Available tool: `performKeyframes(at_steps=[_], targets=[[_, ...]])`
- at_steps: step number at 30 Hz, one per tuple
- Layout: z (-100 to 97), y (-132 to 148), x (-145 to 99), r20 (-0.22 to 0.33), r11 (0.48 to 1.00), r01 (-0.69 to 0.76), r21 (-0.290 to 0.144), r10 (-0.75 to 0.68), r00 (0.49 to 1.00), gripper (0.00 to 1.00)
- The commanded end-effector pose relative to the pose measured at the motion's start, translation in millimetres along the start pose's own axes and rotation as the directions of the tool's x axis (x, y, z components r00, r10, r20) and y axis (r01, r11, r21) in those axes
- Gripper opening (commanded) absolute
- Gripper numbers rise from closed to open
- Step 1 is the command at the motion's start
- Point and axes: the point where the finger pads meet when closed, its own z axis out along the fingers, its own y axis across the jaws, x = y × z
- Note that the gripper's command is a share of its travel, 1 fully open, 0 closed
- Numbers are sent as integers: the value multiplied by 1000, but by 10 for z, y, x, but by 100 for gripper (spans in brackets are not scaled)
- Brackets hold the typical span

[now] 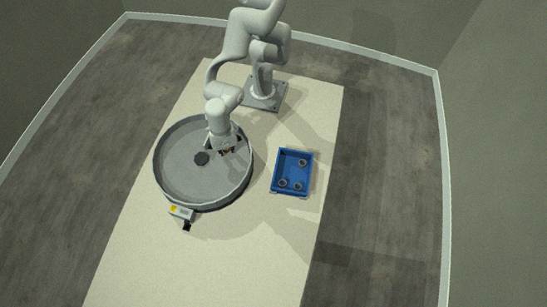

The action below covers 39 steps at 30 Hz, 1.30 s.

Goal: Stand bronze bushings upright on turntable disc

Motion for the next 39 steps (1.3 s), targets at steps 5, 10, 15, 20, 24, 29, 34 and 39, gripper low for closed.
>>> performKeyframes(at_steps=[5,10,15,20,24,29,34,39], targets=[[-10,-7,-9,2,1000,0,2,0,1000,42],[-10,-7,-9,2,1000,0,2,0,1000,42],[-10,-7,-9,2,1000,0,2,0,1000,42],[-10,-7,-9,2,1000,0,2,0,1000,42],[-10,-7,-9,2,1000,0,2,0,1000,42],[-34,-7,-9,2,1000,0,2,0,1000,42],[-189,-6,-10,2,1000,0,2,0,1000,42],[-378,-4,-12,2,1000,0,2,0,1000,42]])
